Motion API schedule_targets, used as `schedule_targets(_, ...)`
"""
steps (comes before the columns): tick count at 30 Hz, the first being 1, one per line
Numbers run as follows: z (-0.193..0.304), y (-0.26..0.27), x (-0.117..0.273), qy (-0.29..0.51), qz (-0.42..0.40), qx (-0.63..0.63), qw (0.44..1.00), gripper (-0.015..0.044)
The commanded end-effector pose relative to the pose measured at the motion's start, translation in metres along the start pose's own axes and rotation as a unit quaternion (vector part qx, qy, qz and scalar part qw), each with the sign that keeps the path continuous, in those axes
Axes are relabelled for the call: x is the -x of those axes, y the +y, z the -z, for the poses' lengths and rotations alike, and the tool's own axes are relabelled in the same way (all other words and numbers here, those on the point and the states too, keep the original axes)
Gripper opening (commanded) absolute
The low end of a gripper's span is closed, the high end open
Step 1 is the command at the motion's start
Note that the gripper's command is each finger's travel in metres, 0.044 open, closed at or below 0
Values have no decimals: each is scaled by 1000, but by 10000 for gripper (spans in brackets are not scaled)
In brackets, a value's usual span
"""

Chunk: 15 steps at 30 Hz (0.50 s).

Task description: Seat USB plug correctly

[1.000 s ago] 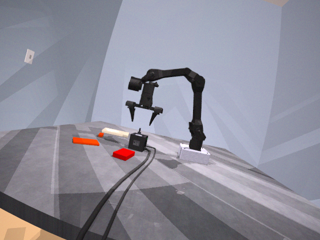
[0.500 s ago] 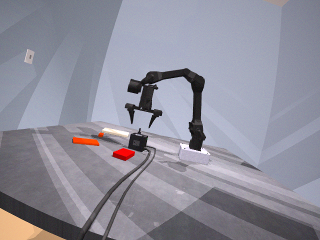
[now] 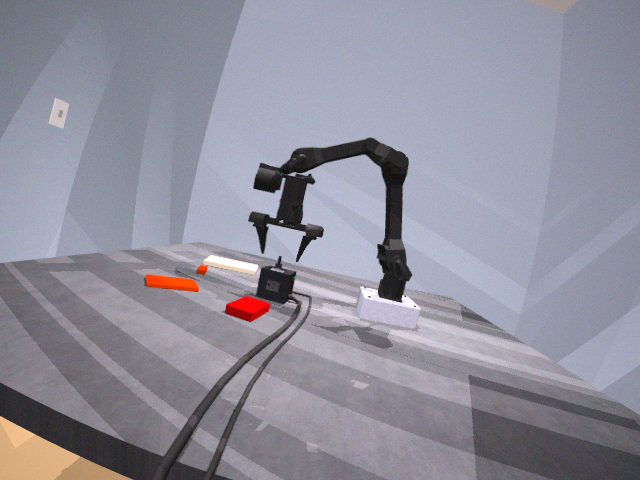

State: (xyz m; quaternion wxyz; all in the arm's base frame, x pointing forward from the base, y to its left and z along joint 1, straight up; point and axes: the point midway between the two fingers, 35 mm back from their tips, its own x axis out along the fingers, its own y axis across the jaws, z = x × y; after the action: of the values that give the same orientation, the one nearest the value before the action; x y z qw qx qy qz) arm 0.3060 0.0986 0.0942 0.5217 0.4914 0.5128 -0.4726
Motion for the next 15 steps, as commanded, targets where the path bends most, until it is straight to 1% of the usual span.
schedule_targets(1, -1, -1, -3, -3, 2, 1, 1000, 440)
schedule_targets(3, -1, -1, -3, -3, 2, 1, 1000, 440)
schedule_targets(15, 0, 0, -1, 0, 1, 0, 1000, 125)
